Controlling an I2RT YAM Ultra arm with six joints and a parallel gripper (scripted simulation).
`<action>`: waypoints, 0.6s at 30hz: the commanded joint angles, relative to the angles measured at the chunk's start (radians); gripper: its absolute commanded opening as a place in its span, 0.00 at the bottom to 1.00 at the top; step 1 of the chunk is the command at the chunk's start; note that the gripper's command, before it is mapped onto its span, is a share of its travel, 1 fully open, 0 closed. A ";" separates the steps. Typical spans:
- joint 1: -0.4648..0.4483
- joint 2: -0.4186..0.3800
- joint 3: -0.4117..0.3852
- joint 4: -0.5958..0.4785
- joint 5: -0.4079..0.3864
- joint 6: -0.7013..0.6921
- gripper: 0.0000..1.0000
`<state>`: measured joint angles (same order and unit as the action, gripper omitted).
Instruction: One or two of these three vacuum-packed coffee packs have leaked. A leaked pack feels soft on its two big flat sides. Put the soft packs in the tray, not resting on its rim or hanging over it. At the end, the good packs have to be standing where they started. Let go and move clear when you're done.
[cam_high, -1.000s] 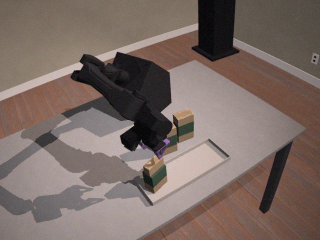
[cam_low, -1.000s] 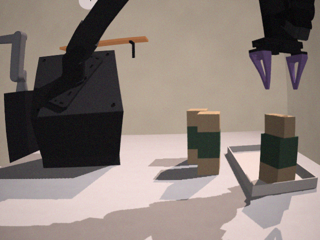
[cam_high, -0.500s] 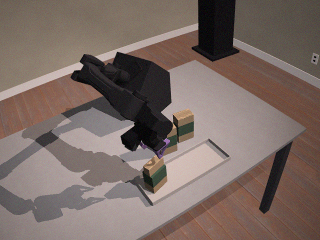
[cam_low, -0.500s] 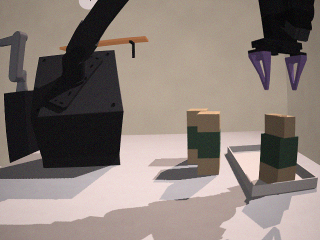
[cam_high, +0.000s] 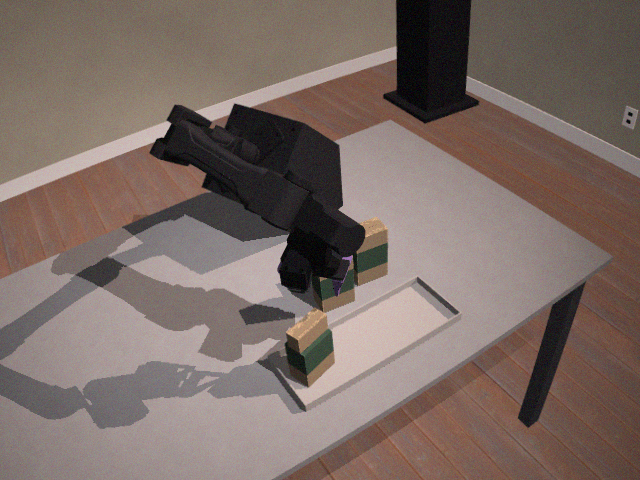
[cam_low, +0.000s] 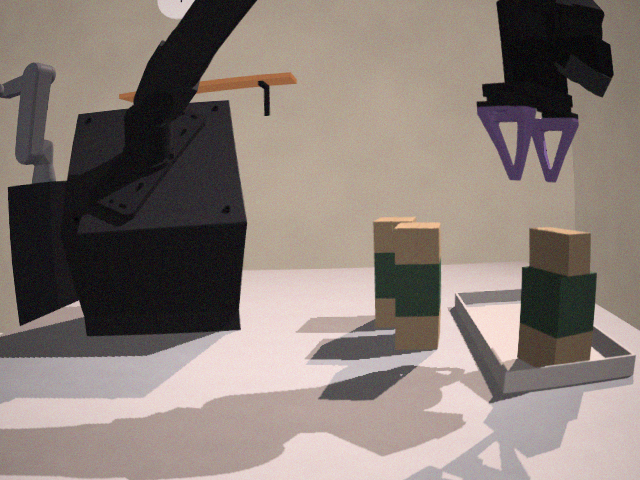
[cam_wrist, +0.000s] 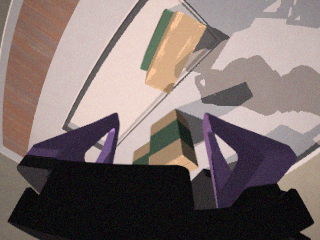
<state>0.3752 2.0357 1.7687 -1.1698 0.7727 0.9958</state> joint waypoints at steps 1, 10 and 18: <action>0.028 -0.030 -0.027 0.022 0.014 -0.120 0.79; 0.075 -0.048 -0.129 0.053 0.016 -0.423 0.79; 0.111 -0.063 -0.210 0.079 0.020 -0.659 0.79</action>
<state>0.4591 1.9999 1.5791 -1.1217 0.7815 0.4526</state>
